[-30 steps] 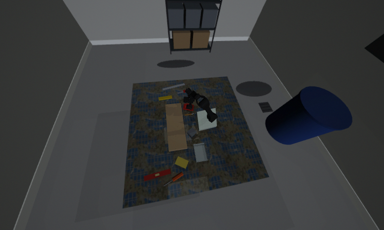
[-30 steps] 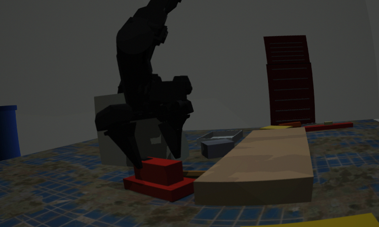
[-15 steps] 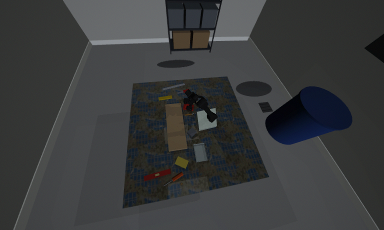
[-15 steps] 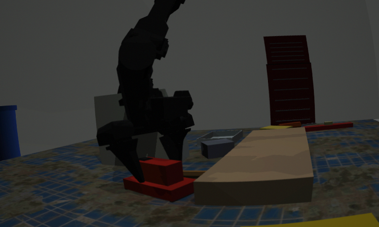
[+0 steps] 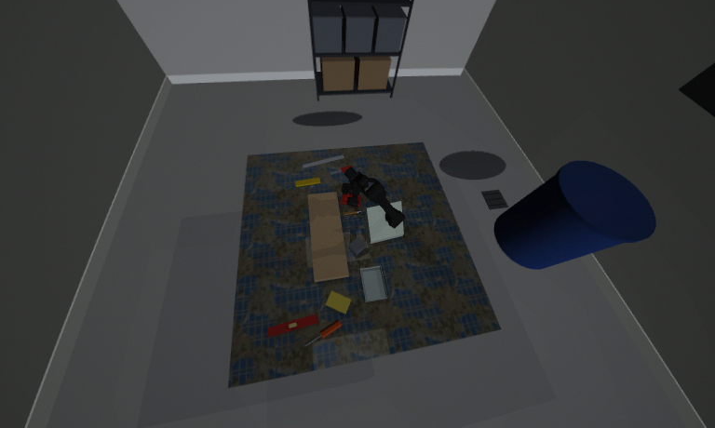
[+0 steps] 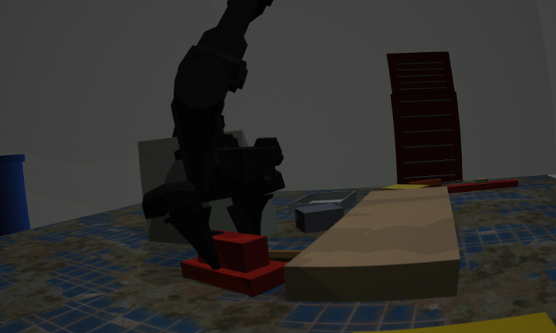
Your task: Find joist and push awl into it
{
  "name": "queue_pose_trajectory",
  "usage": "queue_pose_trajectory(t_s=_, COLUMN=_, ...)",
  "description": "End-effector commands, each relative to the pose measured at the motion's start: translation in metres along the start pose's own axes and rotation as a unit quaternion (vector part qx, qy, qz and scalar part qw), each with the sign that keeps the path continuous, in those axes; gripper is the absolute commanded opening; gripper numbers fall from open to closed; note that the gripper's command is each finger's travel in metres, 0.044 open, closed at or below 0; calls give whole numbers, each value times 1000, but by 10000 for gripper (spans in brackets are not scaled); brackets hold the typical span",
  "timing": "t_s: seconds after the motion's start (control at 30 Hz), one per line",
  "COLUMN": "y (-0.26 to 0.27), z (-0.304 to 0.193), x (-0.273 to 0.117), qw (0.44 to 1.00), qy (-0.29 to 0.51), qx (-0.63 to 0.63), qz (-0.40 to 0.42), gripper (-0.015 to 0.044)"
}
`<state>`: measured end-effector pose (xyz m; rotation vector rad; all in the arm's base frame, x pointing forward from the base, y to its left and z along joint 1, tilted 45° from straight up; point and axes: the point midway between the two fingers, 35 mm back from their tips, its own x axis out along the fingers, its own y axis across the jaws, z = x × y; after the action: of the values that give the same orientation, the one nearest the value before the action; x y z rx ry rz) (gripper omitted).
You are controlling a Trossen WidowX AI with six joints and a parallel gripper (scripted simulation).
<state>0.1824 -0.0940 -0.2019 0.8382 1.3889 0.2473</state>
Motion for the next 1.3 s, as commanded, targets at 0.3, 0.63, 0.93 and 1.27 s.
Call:
queue_pose_trajectory(t_s=0.3, y=1, z=1, x=0, qw=1000, qy=-3, qx=2, qz=2, gripper=228)
queue_pose_trajectory(t_s=0.63, y=0, z=1, x=-1, qw=1000, qy=-3, qx=2, qz=2, gripper=142)
queue_pose_trajectory(t_s=0.93, y=-3, z=20, x=-49, qw=1000, qy=-3, qx=3, qz=0, gripper=0)
queue_pose_trajectory(t_s=1.27, y=-1, z=29, x=-99, qw=1000, qy=-2, qx=2, qz=0, gripper=0)
